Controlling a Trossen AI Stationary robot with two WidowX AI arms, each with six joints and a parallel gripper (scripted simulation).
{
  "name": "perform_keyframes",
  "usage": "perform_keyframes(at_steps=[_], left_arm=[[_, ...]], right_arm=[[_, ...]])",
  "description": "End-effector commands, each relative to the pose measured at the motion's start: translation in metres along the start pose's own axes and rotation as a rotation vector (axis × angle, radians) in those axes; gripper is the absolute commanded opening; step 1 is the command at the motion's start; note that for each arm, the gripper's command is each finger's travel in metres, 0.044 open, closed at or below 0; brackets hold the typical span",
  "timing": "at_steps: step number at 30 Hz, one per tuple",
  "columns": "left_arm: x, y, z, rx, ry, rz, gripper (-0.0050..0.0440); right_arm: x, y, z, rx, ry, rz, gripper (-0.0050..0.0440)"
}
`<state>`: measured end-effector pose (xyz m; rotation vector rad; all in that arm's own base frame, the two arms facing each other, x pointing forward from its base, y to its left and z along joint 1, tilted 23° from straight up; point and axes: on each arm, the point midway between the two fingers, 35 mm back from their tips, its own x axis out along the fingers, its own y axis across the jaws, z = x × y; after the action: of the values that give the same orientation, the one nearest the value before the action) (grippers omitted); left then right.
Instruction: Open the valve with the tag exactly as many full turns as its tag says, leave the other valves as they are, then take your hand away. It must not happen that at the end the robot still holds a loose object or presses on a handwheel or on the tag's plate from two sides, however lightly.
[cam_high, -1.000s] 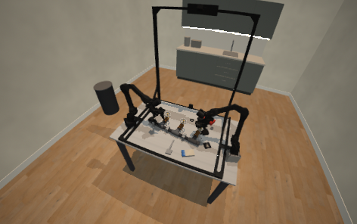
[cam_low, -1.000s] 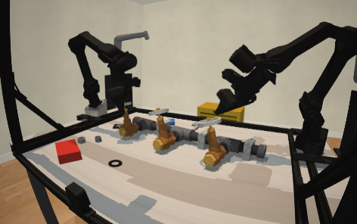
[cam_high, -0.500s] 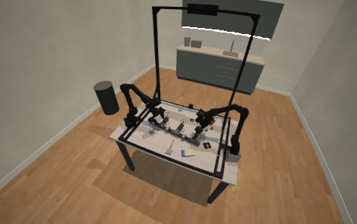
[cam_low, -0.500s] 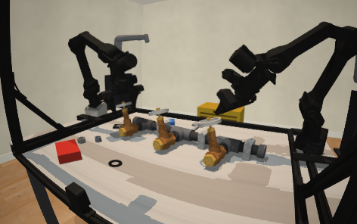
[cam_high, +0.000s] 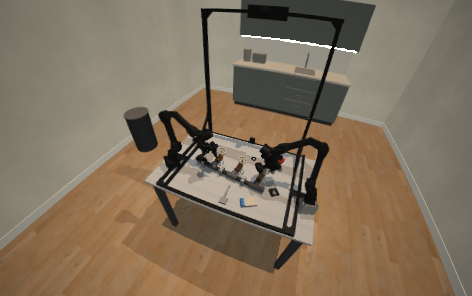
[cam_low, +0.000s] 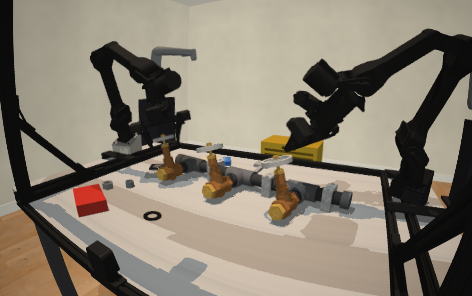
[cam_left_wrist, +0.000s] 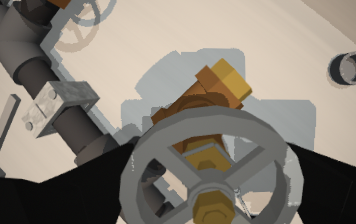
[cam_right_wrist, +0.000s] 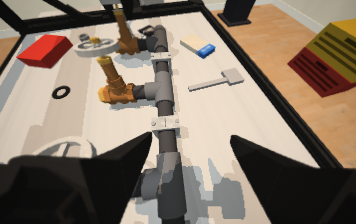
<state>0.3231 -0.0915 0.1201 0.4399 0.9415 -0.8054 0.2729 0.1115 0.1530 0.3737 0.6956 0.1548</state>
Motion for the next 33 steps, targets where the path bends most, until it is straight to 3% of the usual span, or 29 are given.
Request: perform_keyframes(at_steps=[1,3,6,10,12,13,19,27,29,33], left_arm=[[-0.001,0.0005,0.0003,-0.003,-0.001,0.0,0.0304],[-0.001,0.0005,0.0003,-0.003,-0.001,0.0,0.0256],[-0.001,0.0005,0.0003,-0.003,-0.001,0.0,0.0256],[-0.001,0.0005,0.0003,-0.003,-0.001,0.0,0.016],[-0.001,0.0005,0.0003,-0.003,-0.001,0.0,0.016],[0.0,0.0004,-0.0003,-0.017,0.002,0.002,0.0136],[0.0,0.0002,-0.0002,-0.461,0.002,0.001,0.0],[0.0,0.0,0.0,-0.985,0.001,-0.001,0.0],[0.0,0.0,0.0,-0.985,0.001,-0.001,0.0],[0.0,-0.0001,0.0001,-1.309,0.0,-0.002,0.0]], right_arm=[[0.0,0.0,0.0,0.0,0.0,0.0,0.04],[0.0,0.0,0.0,0.0,0.0,0.0,0.04],[0.0,0.0,0.0,0.0,0.0,0.0,0.04],[0.0,0.0,0.0,0.0,0.0,0.0,0.04],[0.0,0.0,0.0,0.0,0.0,0.0,0.04],[0.0,0.0,0.0,0.0,0.0,0.0,0.04],[0.0,0.0,0.0,0.0,0.0,0.0,0.04],[0.0,0.0,0.0,0.0,0.0,0.0,0.04],[0.0,0.0,0.0,0.0,0.0,0.0,0.04],[0.0,0.0,0.0,0.0,0.0,0.0,0.04]])
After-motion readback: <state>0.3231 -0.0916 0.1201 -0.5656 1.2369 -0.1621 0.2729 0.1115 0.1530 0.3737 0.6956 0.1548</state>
